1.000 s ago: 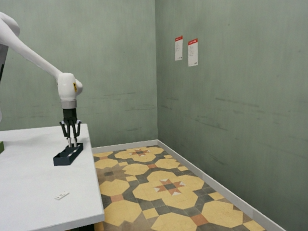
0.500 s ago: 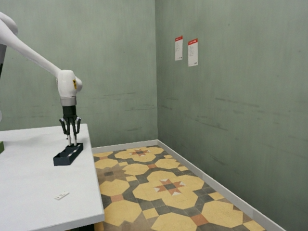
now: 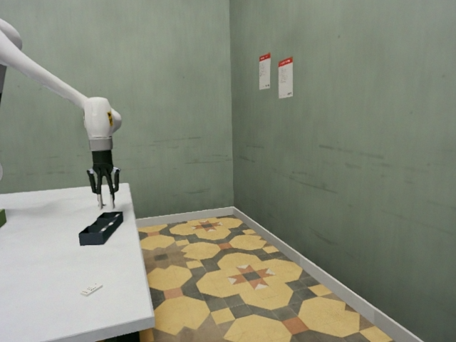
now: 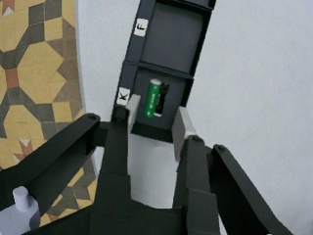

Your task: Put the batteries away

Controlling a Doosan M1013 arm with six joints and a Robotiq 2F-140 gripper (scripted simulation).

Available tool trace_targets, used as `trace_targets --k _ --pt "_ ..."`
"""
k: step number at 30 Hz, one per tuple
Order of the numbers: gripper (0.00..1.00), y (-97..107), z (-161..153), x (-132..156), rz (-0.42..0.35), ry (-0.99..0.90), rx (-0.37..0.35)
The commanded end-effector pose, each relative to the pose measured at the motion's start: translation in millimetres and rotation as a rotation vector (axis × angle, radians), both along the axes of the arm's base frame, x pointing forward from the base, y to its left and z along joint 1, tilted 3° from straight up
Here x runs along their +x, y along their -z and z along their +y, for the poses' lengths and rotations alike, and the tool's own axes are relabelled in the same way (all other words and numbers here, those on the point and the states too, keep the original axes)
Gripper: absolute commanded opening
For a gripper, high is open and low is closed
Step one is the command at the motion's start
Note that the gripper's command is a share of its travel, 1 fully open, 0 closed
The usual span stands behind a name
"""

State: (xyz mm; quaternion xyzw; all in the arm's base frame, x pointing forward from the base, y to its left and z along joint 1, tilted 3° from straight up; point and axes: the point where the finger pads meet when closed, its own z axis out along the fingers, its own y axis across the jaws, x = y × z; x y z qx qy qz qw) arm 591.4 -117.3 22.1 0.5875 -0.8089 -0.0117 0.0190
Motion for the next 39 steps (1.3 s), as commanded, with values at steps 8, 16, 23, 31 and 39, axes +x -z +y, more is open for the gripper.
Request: trace_targets --k 8,16,23,31,39 --pt "1.00 -30 0 2 -0.002 0.000 0.000" --pt "1.00 -62 0 3 -0.002 0.000 0.000" --pt "1.00 -82 0 4 -0.002 0.000 0.000" --pt "1.00 -114 0 6 -0.002 0.000 0.000" --pt "1.00 -116 0 6 -0.002 0.000 0.000"
